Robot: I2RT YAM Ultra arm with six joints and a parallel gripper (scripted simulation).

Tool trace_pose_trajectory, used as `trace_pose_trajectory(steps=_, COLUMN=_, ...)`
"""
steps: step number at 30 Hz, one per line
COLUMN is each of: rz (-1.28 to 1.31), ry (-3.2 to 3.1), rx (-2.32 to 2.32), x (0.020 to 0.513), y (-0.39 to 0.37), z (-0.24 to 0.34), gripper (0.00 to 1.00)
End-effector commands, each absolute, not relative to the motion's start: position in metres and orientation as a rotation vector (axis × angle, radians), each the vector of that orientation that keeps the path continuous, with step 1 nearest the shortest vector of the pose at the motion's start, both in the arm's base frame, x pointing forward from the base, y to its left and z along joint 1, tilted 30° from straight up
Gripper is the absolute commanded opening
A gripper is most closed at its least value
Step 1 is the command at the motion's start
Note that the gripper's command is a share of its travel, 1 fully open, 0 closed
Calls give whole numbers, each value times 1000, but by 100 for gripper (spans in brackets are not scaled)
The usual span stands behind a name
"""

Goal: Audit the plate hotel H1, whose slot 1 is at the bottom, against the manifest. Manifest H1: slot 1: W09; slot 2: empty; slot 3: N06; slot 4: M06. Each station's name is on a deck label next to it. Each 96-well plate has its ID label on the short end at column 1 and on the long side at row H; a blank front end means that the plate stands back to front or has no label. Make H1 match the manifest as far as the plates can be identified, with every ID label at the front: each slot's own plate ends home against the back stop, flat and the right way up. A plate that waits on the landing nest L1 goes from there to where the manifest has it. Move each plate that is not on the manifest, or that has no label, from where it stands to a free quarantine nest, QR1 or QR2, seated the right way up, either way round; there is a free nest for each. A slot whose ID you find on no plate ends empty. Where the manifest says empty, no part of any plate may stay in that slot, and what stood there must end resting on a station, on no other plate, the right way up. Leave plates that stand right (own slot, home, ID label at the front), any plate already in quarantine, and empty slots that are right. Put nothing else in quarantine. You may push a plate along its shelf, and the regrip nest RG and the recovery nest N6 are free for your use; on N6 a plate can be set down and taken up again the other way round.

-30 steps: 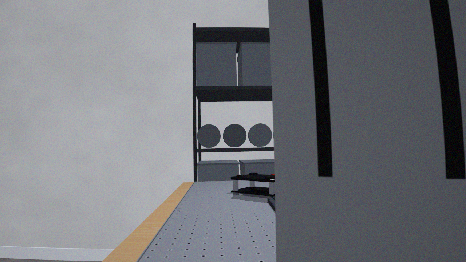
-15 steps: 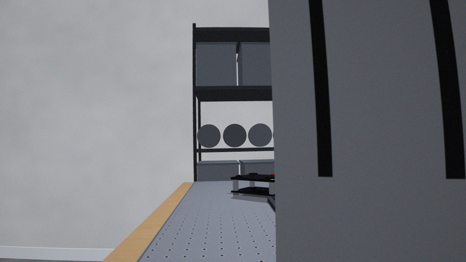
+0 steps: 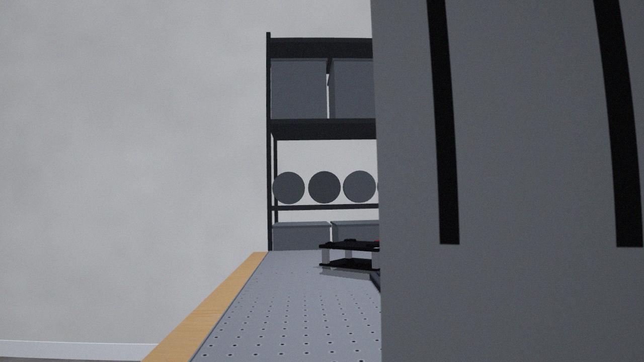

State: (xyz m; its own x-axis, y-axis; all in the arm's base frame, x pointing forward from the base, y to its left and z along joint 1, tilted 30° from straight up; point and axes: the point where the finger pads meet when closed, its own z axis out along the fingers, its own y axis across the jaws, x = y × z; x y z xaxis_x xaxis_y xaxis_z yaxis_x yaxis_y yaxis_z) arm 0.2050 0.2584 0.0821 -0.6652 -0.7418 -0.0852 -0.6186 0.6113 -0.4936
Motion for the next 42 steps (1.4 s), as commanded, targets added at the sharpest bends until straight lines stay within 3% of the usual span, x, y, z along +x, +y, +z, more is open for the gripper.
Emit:
trace_pose_trajectory(steps=1, rz=-614, ry=2573, rx=-1018, x=208, y=244, z=94, gripper=85)
trace_pose_trajectory(steps=42, rz=-439, ry=2667, rx=-351, x=268, y=159, z=158, gripper=85)
